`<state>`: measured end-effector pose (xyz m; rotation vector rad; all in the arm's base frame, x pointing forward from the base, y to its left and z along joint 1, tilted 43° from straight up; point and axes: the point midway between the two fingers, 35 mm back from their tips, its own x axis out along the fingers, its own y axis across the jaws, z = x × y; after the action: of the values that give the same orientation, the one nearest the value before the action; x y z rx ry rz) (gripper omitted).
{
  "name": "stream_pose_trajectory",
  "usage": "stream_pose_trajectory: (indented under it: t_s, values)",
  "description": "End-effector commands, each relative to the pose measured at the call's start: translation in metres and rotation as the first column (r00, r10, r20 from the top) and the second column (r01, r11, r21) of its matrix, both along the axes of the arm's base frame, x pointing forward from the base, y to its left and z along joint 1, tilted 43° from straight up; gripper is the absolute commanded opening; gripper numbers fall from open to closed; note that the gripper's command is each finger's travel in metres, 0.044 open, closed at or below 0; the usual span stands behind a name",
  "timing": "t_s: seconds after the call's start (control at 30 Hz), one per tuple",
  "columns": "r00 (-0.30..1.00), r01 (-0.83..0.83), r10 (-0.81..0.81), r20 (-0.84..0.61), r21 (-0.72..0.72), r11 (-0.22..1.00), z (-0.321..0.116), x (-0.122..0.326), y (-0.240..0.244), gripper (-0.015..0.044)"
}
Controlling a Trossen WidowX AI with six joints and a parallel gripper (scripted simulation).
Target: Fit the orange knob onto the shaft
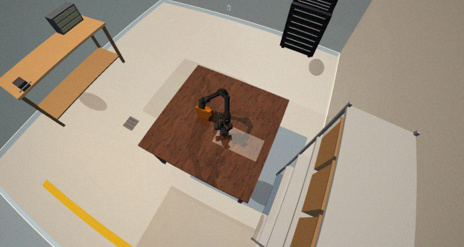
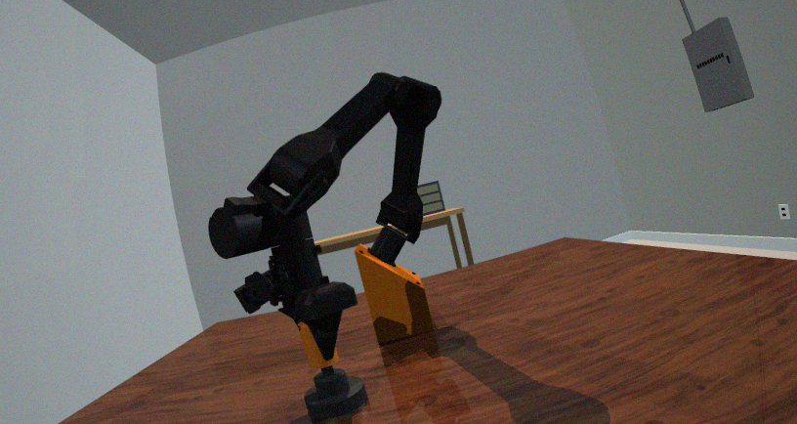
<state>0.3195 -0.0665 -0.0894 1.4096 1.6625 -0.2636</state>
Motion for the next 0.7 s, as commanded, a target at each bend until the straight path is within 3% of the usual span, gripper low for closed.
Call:
stream_pose_trajectory:
  t_s: [0.0,0.67]
  values:
    - [1.000,0.016,-0.016,-0.014,0.000,1.000,-0.0008,-0.0002,0.0010,0.0000]
    - [1.000,0.016,-0.016,-0.014,0.000,1.000,-0.0014,0.0007,0.0021,0.0000]
